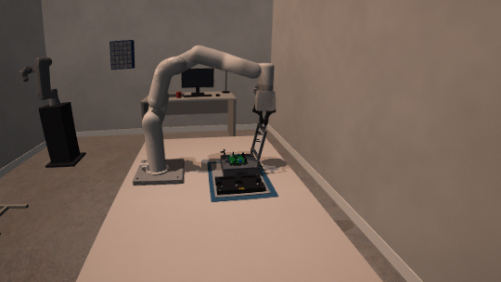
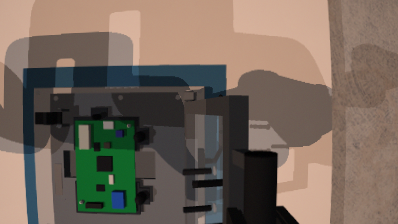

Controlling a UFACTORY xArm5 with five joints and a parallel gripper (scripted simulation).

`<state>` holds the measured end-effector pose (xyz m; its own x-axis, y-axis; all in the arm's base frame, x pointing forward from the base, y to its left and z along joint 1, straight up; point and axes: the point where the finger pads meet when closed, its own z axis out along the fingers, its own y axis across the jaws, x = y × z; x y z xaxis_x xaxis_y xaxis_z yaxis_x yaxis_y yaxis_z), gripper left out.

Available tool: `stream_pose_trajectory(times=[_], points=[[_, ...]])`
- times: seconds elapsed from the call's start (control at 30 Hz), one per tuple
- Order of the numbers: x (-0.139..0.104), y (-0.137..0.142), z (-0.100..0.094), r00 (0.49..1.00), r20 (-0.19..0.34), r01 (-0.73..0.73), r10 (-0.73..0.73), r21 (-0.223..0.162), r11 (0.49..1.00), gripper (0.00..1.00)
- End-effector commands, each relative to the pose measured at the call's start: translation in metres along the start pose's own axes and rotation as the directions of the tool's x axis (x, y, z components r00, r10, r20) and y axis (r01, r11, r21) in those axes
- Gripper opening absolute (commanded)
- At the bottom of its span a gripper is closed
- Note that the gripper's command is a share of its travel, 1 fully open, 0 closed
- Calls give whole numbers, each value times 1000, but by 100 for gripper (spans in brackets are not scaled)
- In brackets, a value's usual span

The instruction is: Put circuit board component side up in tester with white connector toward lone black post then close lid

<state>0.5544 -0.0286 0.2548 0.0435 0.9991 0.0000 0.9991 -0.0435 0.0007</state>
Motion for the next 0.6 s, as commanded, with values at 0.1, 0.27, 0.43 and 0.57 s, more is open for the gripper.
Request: stream_pose_trajectory(times=[0.1,0.27,0.43,0.57], points=[[0,-3,-3,1000,0,0,0,-4,1000,0],[0,-7,-3,1000,0,0,0,-4,1000,0],[0,-10,-4,1000,0,0,0,-4,1000,0],[0,-12,-4,1000,0,0,0,-4,1000,0]])
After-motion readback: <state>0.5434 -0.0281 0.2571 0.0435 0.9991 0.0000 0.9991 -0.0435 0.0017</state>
